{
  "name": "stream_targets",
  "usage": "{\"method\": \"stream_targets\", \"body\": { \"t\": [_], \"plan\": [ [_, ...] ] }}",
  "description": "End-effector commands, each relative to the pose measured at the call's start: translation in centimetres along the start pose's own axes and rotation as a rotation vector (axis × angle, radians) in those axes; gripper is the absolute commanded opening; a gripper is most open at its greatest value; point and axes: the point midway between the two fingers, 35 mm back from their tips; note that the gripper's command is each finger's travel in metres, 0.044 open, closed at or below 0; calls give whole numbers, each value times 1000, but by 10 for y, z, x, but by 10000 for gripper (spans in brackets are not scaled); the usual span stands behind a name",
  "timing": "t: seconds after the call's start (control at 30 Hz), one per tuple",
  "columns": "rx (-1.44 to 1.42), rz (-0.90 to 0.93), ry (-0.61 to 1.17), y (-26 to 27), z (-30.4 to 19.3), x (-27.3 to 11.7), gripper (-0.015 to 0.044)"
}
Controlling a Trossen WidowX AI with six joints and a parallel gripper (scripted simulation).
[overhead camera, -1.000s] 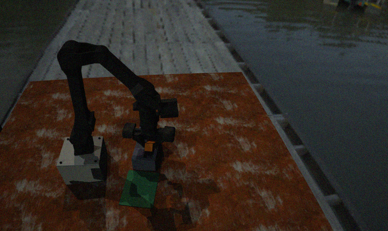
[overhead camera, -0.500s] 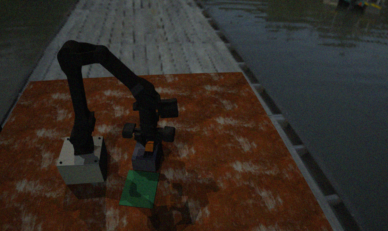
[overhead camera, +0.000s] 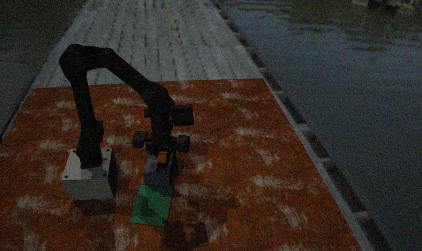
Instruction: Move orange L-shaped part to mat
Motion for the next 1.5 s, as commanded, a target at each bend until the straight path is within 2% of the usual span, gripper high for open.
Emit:
{"method": "stream_targets", "body": {
  "t": [0.0,1.47],
  "plan": [
    [0,-3,-2,-1,1,-7,0],
    [1,-3,-3,-1,0,-74,0]
  ]
}}
Point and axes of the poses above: the point midway between the two fingers, 35 mm back from their tips, its own x axis out along the fingers, its own y axis across the jaws, z = x × y, and after that the axes turned 3 degrees about x, right-handed
